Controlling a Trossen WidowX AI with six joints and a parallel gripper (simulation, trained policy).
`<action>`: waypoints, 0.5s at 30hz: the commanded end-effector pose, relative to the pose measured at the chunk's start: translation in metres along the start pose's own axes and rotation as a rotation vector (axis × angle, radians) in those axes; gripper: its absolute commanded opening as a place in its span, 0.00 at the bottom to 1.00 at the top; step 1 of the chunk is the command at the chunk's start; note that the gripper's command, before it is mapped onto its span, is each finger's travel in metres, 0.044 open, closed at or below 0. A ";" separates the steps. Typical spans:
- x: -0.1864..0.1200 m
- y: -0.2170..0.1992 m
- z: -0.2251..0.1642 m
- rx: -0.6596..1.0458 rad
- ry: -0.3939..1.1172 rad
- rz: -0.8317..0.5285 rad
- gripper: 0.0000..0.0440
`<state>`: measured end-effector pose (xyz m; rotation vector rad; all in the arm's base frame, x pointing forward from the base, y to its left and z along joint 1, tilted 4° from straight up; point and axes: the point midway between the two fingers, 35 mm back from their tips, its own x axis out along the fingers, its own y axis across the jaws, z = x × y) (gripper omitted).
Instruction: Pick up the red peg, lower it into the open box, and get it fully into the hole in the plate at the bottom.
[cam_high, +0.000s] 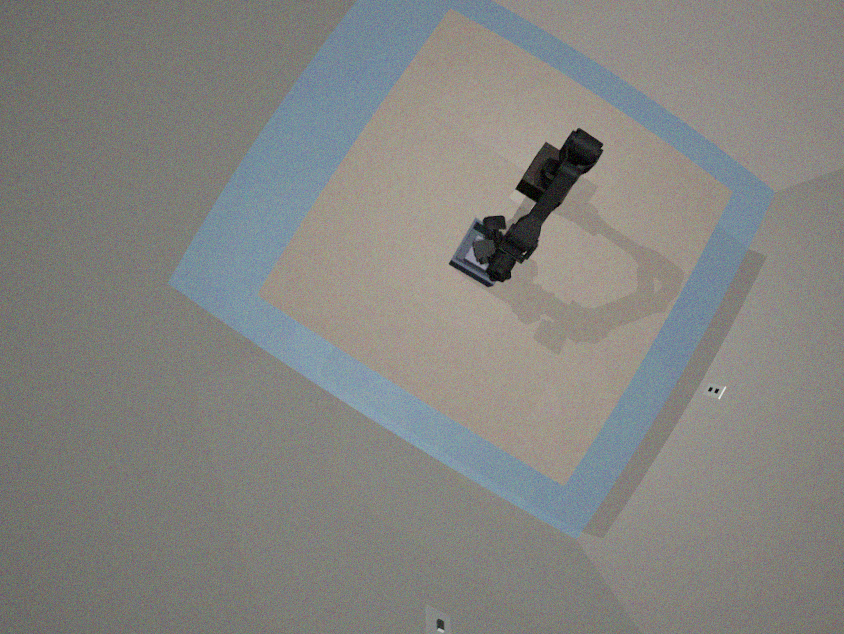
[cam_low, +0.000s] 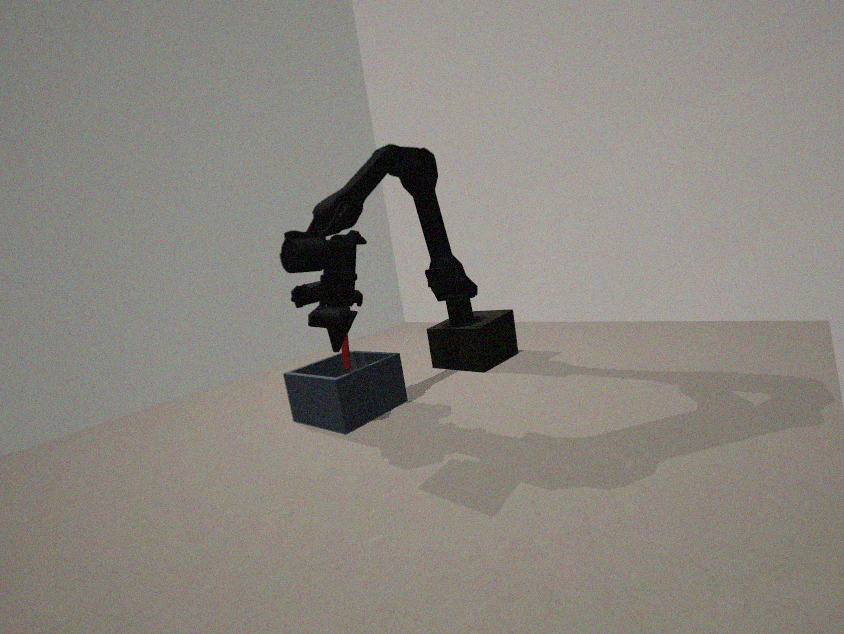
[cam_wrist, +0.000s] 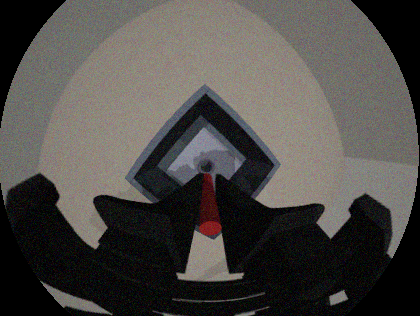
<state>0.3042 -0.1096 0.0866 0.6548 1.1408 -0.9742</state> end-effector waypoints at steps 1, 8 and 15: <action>0.010 0.002 0.004 0.006 0.015 0.007 0.00; 0.035 0.001 0.004 -0.007 0.047 -0.009 0.20; 0.049 0.004 0.009 -0.049 0.066 -0.030 0.38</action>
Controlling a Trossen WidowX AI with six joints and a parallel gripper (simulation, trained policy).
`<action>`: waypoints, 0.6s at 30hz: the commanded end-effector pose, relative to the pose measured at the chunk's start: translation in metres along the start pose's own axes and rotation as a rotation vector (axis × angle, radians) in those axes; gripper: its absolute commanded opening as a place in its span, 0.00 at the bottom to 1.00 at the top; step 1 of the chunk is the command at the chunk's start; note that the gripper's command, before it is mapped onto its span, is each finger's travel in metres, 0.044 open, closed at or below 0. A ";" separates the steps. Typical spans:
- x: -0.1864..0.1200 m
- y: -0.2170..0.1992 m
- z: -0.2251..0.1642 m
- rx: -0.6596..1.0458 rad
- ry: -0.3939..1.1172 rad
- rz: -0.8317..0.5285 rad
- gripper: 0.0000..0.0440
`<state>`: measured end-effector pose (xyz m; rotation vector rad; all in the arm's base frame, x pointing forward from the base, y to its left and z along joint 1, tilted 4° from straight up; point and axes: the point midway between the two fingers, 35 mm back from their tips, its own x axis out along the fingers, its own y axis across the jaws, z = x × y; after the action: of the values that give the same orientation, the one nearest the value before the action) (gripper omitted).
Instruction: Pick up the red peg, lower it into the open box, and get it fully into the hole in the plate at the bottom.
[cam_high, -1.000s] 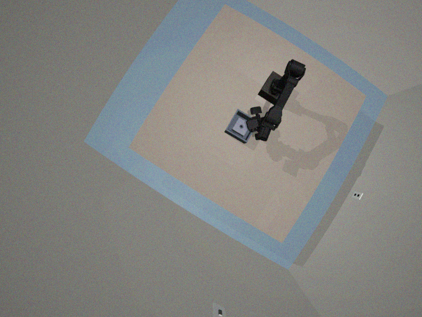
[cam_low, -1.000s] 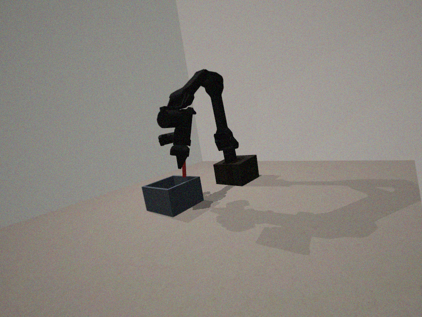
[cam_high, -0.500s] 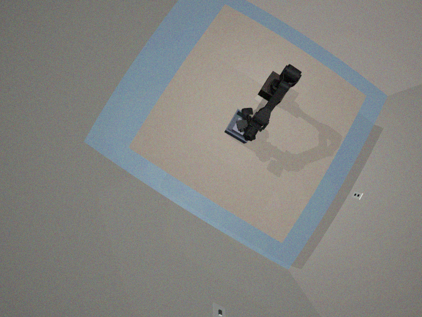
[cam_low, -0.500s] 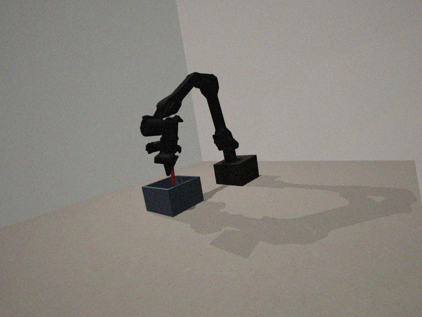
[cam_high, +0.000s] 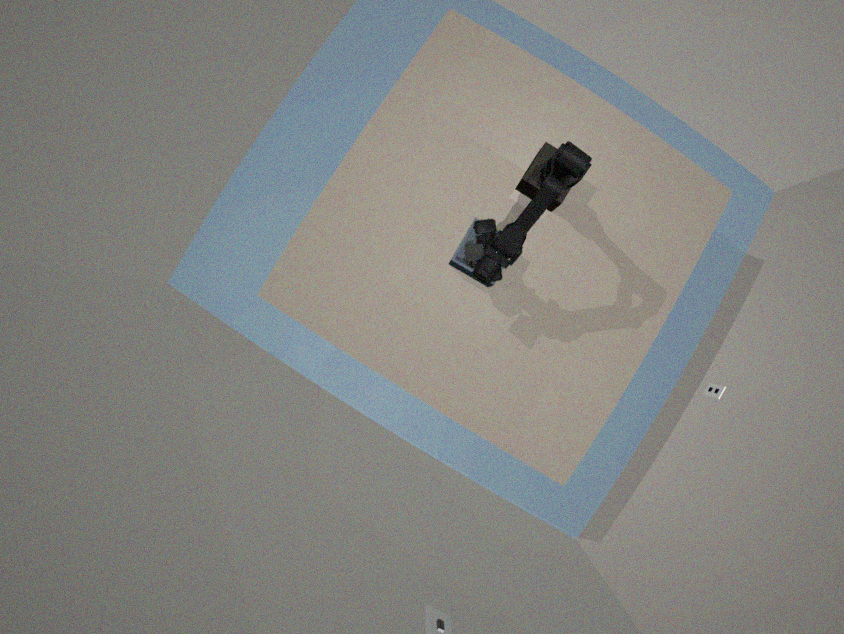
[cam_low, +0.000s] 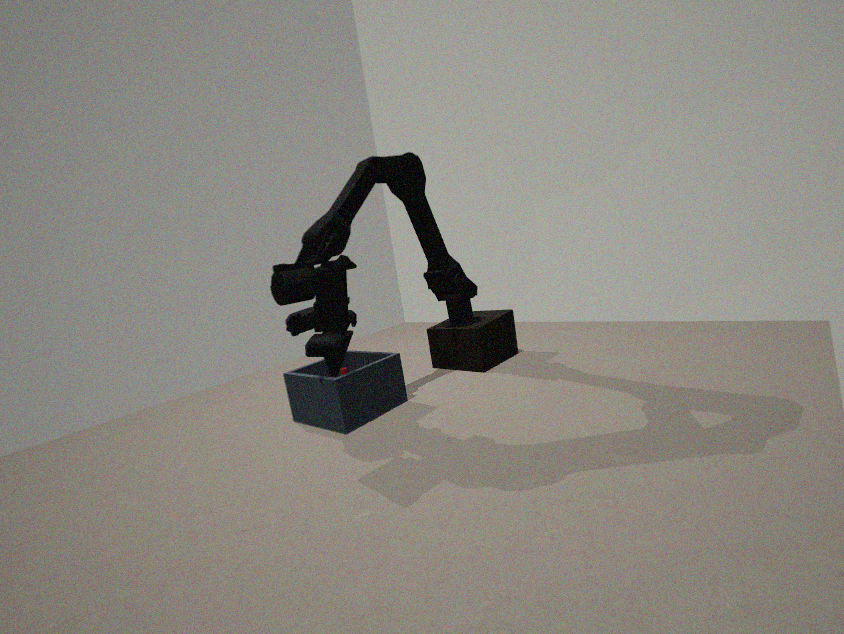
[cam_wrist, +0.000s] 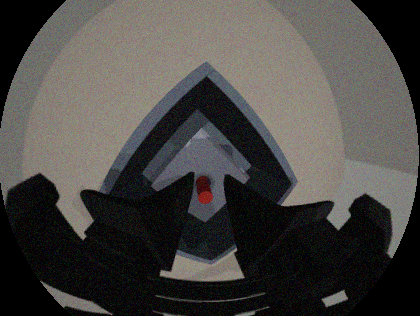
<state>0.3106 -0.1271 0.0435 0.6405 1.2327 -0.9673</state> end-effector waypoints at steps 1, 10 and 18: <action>0.002 0.005 0.008 -0.014 -0.005 0.010 0.43; 0.003 0.013 0.032 -0.048 -0.031 0.014 0.88; -0.003 0.021 0.058 -0.038 -0.101 0.052 1.00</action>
<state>0.3240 -0.1493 0.0471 0.5633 1.2786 -0.9228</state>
